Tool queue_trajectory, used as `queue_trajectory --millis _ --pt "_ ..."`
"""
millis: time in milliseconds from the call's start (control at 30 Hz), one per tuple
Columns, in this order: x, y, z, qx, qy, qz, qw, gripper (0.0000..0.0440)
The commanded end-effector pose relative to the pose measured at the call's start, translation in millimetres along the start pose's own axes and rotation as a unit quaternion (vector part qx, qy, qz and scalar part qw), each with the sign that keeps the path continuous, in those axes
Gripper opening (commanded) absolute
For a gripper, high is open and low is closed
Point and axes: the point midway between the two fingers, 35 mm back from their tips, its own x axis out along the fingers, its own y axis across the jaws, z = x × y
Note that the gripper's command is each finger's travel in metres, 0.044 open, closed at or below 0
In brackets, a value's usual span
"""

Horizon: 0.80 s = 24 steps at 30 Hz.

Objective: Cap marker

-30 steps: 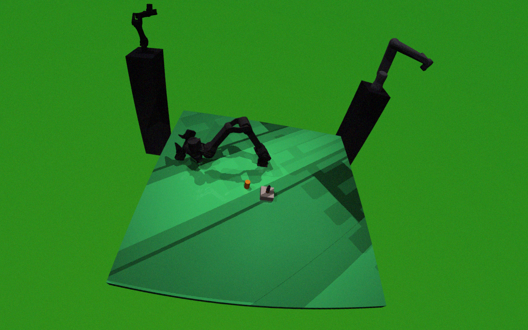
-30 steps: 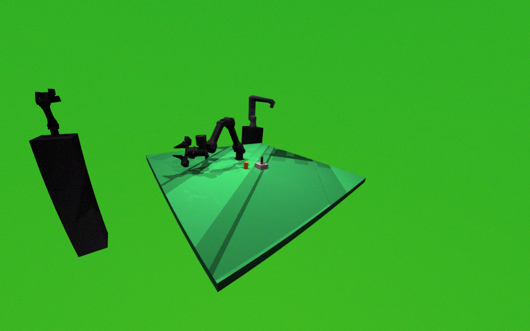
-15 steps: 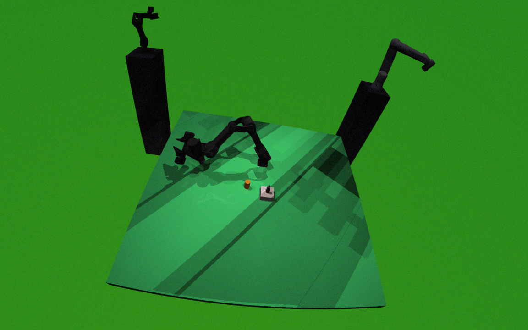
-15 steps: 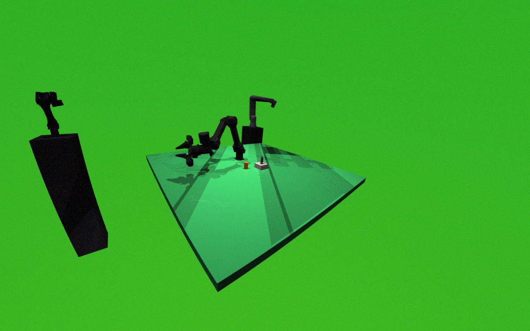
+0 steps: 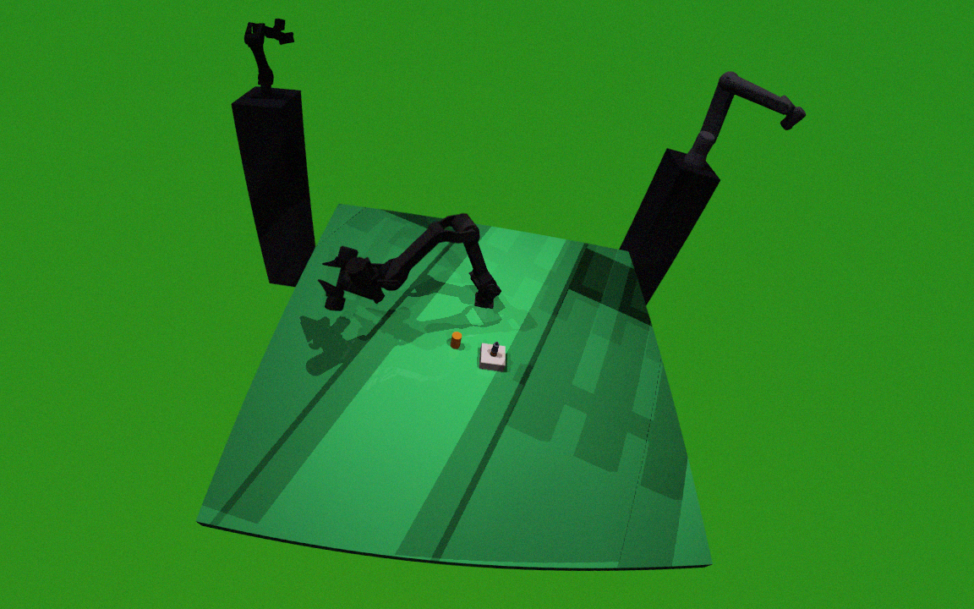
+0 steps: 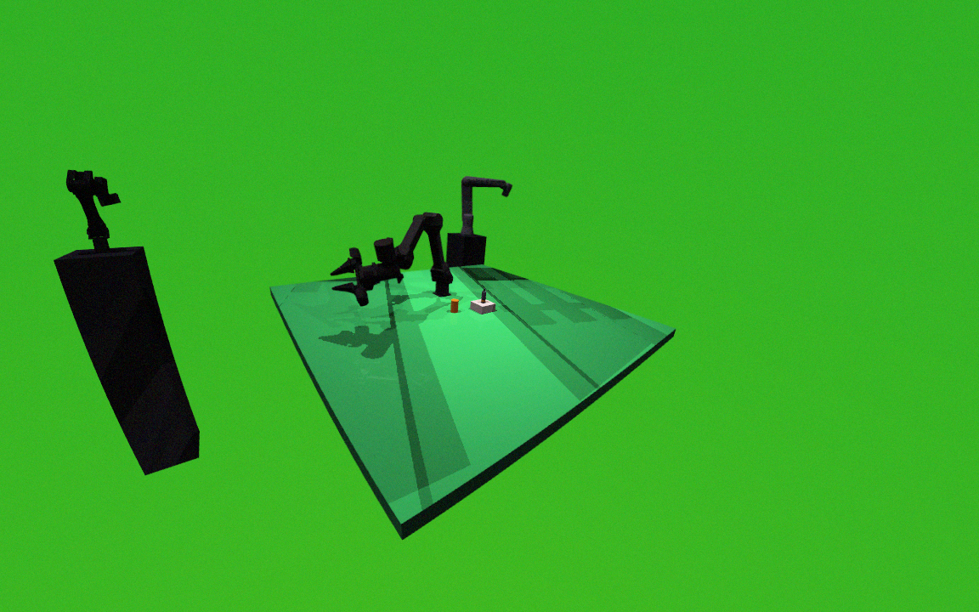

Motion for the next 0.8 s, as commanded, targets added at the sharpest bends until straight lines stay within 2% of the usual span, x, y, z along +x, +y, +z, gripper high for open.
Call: queue_trajectory --millis 0,767 --pt "-10 -4 -10 0.007 0.008 -0.021 1.0 0.0239" --pt "-65 -31 -35 0.025 0.017 -0.125 0.992 0.027"
